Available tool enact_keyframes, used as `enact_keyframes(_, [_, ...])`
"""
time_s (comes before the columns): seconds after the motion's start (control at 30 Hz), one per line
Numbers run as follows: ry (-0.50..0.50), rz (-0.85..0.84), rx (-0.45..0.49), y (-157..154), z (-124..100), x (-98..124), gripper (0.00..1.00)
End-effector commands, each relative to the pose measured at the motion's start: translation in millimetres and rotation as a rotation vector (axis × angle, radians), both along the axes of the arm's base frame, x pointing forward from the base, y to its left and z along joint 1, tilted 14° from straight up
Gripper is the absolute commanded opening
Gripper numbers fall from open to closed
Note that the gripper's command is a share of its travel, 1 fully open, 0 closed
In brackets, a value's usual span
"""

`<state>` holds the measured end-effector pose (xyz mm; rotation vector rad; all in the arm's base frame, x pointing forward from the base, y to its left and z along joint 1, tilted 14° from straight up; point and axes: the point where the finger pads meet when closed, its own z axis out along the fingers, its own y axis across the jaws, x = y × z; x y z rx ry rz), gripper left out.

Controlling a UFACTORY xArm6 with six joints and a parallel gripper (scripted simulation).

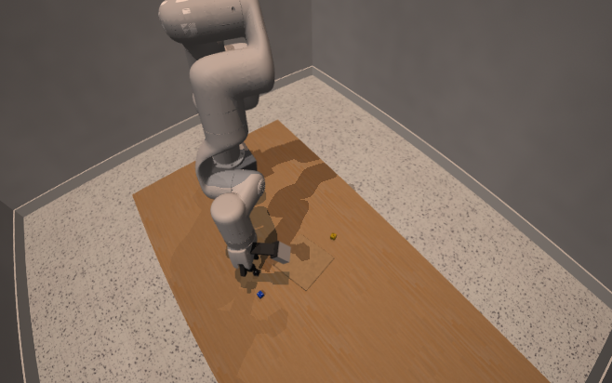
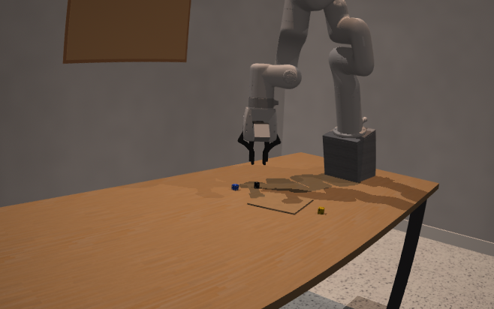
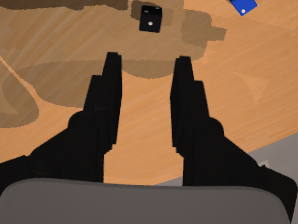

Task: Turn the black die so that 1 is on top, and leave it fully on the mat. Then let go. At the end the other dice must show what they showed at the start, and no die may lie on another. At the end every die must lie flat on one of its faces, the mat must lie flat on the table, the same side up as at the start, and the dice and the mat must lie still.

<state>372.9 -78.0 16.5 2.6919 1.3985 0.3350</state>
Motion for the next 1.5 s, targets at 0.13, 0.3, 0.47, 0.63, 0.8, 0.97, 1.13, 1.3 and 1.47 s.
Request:
enact_keyframes(0.13, [-0.003,0.0,-0.001,-0.2,0.9,1.0,0.31])
enact_keyframes(0.3, [-0.003,0.0,-0.001,-0.2,0.9,1.0,0.31])
enact_keyframes(0.47, [-0.003,0.0,-0.001,-0.2,0.9,1.0,0.31])
enact_keyframes(0.63, [-0.003,0.0,0.0,-0.2,0.4,1.1,0.31])
enact_keyframes(0.8, [-0.004,0.0,0.0,-0.2,-1.6,1.6,0.31])
enact_keyframes(0.97, [-0.004,0.0,0.001,-0.2,-4.9,2.3,0.31])
enact_keyframes(1.13, [-0.004,0.0,0.001,-0.2,-10.0,3.5,0.31])
enact_keyframes(1.3, [-0.004,0.0,0.001,-0.1,-17.3,5.1,0.31])
enact_keyframes(1.47, [-0.004,0.0,0.001,-0.1,-24.9,6.8,0.31])
